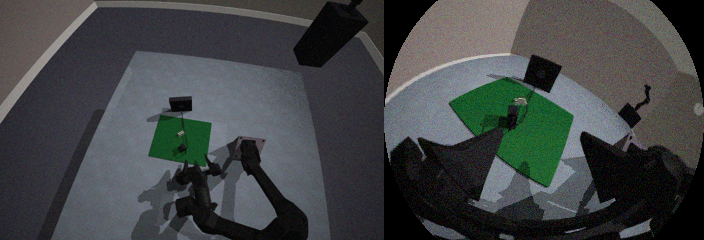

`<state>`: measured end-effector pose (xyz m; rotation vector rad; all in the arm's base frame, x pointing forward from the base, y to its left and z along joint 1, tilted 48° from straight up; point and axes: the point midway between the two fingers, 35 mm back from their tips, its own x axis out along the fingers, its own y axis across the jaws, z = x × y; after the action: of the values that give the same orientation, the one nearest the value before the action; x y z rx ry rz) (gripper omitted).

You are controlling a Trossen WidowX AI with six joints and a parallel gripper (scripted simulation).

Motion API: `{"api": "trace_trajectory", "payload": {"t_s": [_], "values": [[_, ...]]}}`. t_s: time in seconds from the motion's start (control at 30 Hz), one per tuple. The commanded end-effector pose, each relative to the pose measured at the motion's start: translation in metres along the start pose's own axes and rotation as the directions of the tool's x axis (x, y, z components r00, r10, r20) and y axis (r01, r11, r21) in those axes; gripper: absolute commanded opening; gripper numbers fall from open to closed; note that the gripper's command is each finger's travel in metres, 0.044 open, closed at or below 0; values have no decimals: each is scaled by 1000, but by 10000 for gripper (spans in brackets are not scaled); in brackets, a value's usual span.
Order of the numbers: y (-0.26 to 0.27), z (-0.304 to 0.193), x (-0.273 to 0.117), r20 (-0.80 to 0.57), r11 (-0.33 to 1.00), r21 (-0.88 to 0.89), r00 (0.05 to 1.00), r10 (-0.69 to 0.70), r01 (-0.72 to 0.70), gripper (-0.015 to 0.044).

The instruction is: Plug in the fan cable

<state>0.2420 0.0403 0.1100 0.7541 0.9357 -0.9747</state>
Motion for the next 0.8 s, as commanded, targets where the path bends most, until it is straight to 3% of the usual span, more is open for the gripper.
{"api": "trace_trajectory", "payload": {"t_s": [0.0, 0.37, 0.77], "values": [[-2, 0, 4, -79, 998, -51, 996, -51, 47, 440], [-11, 1, 12, -275, 982, -158, 951, -143, 102, 440], [-15, 4, 13, -492, 971, -230, 853, -174, 66, 440]]}}
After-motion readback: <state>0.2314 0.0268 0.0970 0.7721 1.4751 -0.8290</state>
